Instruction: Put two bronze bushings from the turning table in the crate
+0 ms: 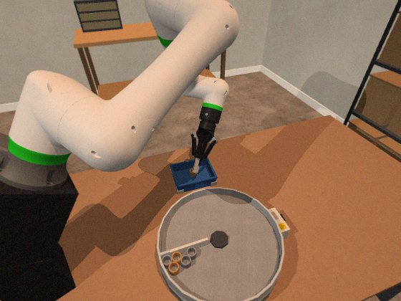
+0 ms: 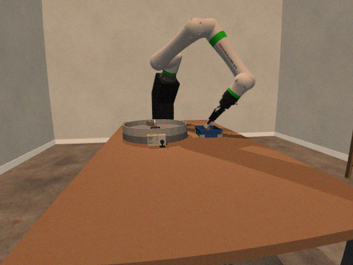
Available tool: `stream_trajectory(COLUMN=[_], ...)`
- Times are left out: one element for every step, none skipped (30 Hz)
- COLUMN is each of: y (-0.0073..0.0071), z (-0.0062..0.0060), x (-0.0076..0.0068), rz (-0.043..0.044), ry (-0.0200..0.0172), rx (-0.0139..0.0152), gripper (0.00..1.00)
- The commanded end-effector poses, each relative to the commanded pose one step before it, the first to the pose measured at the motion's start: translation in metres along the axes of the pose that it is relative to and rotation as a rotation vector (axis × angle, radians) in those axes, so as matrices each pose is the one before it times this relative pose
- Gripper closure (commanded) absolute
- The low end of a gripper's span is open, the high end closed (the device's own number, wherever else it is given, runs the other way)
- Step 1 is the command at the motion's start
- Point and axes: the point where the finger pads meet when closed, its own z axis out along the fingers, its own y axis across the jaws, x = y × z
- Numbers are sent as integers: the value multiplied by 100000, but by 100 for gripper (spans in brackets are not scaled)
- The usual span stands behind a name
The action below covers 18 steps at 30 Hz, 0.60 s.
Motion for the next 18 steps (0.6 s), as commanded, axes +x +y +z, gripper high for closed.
stream_trajectory(y=[-1,1,1,1,1,1,1,1,0,0,0,0,0,0,0,0,0,0], z=[335,111,103,94,85,75,65,56,46,36,0,0,28,20,12,7,3,0], x=[-310,-93,-86,-79,-71,-63,-55,-47,-38,-30,0,0,-23,-16,-10,-6,-2,0], rz=[7,0,0,0,0,0,0,0,0,0,0,0,0,0,0,0,0,0], ry=[-31,0,0,0,0,0,0,0,0,0,0,0,0,0,0,0,0,0], rx=[9,0,0,0,0,0,0,0,0,0,0,0,0,0,0,0,0,0], gripper=[100,100,100,100,100,100,100,100,100,100,100,100,100,100,100,100,100,100])
